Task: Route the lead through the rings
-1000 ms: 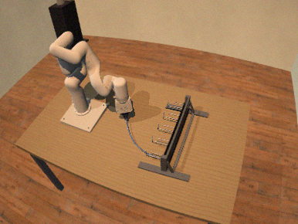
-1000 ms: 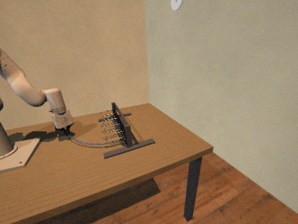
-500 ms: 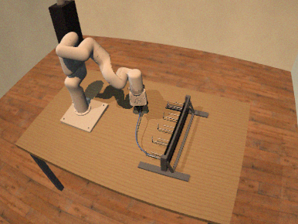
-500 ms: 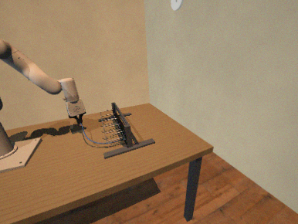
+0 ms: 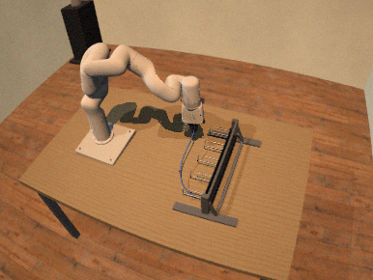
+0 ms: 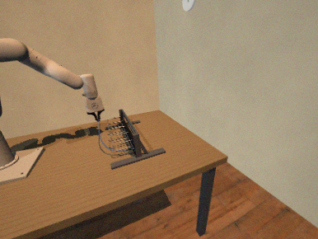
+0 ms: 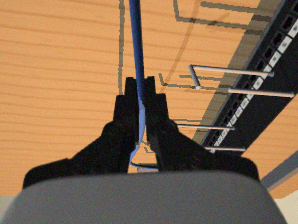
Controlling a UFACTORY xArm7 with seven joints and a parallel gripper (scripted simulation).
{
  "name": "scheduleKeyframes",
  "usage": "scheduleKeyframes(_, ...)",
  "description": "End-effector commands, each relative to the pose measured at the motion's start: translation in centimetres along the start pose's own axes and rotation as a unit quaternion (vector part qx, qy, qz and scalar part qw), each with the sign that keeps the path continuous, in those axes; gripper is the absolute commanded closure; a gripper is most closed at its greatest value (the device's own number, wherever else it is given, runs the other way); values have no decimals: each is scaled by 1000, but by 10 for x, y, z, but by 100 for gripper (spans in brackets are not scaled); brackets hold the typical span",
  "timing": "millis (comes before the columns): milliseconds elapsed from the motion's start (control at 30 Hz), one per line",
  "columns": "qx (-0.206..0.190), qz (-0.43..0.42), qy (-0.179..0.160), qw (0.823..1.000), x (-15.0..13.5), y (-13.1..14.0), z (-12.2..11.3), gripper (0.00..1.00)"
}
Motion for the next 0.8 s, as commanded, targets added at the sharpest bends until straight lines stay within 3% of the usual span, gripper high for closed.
scheduleKeyframes(0, -6, 36, -6, 999, 37, -18, -17, 100)
scheduleKeyframes(233, -6, 77, -6, 997, 74, -37, -35, 100)
scheduleKeyframes(767, -6, 80, -6, 997, 76, -38, -36, 100)
Point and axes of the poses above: the point where the finger pads meet when closed, its own z axis out along the fingers, its own x axis across the jaws, y = z × x, the point moved 10 cm from there along -z, back along the fingers, and after that the axes turned 10 degrees about z, right-handed, at the moved point
